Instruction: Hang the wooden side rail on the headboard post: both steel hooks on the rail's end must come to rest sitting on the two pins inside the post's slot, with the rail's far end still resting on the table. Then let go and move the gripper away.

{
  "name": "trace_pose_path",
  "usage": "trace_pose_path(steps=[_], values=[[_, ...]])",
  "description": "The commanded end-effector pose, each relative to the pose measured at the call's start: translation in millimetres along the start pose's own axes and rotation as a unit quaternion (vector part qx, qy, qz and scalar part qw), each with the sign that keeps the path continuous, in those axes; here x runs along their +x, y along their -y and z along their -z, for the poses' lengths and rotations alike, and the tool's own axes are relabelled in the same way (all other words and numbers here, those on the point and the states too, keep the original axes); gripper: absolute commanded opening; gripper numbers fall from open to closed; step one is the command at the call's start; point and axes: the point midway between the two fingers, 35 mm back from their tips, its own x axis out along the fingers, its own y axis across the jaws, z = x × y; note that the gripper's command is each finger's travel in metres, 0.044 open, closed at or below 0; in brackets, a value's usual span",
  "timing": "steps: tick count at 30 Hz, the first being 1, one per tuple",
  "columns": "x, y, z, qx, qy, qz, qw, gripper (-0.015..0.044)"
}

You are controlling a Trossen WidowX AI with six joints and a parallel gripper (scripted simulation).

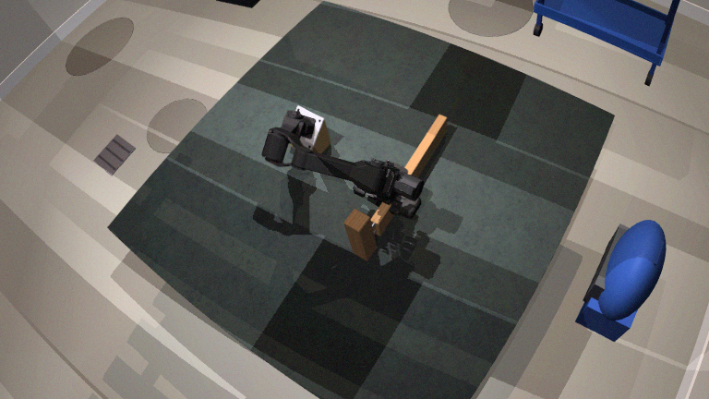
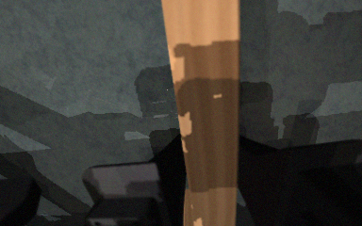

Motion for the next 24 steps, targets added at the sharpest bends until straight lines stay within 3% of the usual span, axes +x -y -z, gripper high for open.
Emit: trace_pose_path(steps=[1,24], values=[[-5.5,0.7,-0.6,-0.003,0.001,0.005,1.0,0.0],[-9.3,0.7,-0.6,-0.003,0.001,0.005,1.0,0.0]])
